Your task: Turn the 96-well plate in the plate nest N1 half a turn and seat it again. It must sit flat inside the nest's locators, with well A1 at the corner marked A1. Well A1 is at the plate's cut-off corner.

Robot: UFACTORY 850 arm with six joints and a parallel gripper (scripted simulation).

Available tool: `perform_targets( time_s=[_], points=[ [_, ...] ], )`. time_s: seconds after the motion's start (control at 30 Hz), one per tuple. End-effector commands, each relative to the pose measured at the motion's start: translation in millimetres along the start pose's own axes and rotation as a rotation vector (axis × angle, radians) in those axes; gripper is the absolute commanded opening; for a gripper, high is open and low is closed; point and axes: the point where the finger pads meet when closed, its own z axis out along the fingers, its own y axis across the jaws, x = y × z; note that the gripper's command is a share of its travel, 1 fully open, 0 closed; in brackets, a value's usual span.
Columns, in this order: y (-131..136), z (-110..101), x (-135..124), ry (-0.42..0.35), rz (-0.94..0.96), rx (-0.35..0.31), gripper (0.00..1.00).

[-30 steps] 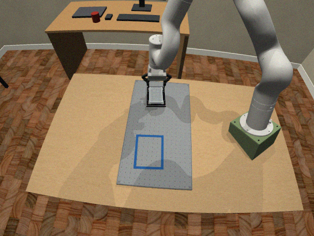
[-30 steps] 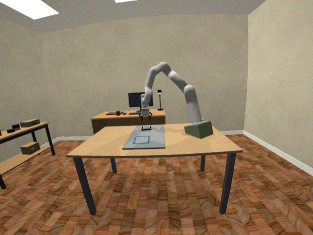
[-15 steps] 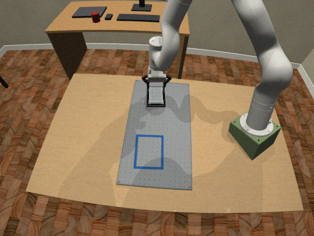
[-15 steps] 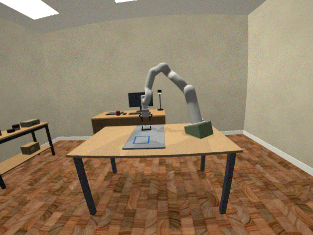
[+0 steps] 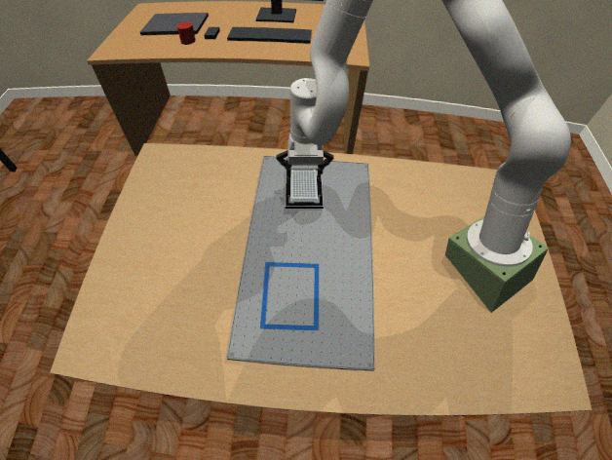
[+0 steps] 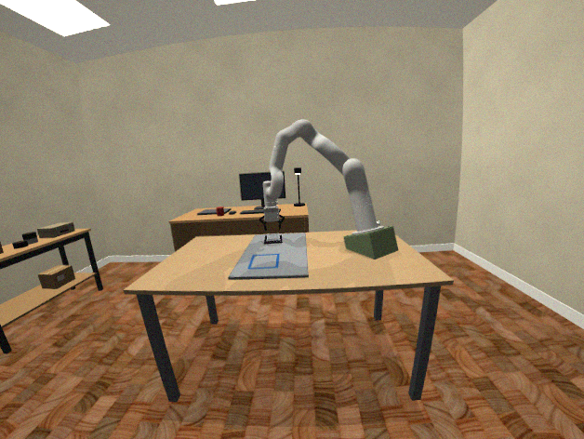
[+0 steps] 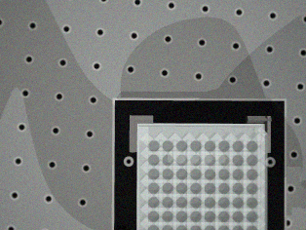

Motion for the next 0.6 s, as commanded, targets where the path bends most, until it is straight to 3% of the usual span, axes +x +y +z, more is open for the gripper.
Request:
perform_targets(
  time_s=[0.0,0.57],
  points=[
    [1,6,0,-0.001,0.0,-0.002,1.0],
    [1,28,0,-0.001,0.0,-0.002,1.0]
  ],
)
